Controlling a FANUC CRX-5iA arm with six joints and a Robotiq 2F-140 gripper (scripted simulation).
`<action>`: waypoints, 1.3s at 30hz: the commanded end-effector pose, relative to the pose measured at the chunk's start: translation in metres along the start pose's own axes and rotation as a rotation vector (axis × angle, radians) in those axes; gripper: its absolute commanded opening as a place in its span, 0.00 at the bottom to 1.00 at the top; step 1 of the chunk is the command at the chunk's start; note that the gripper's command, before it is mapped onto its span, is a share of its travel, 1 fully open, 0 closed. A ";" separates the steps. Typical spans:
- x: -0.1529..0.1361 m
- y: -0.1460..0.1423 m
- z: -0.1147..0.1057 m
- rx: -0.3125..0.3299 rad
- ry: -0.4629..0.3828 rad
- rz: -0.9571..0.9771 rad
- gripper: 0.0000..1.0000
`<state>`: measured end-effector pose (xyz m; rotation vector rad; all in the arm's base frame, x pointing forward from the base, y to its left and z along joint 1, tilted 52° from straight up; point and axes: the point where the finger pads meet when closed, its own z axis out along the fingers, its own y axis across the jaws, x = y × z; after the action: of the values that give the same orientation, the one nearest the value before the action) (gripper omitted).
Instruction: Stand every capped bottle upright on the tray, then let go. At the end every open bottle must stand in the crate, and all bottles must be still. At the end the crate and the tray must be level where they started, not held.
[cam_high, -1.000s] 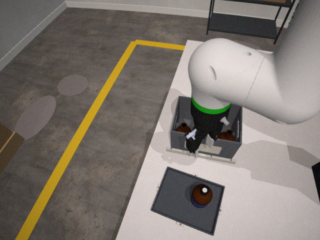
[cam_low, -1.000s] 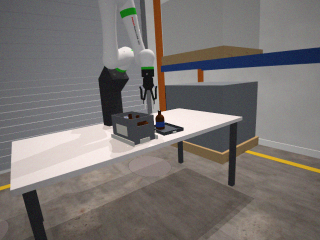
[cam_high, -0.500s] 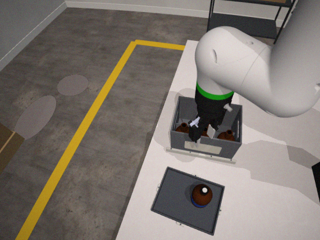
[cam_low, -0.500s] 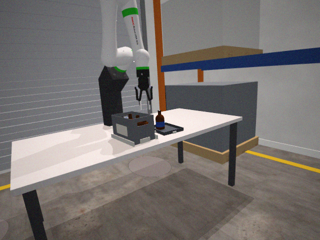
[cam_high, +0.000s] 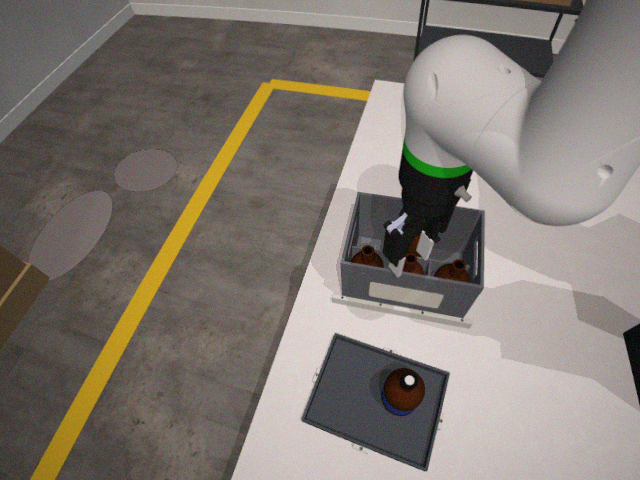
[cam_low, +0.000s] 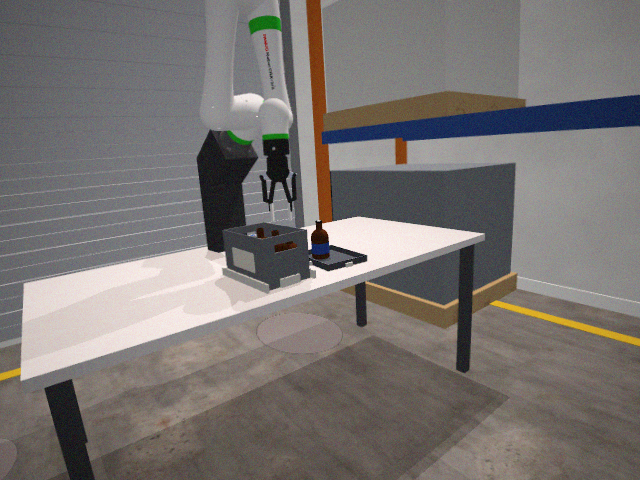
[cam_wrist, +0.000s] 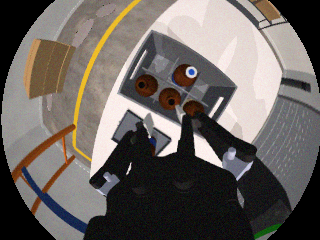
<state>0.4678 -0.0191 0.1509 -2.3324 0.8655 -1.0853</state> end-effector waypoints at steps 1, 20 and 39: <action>0.008 0.009 0.000 0.002 -0.009 -0.001 0.38; 0.042 0.047 0.002 -0.002 0.003 -0.001 0.38; 0.072 0.080 0.003 -0.011 0.010 -0.001 0.38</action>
<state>0.4763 -0.1165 0.1393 -2.3496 0.9409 -1.1721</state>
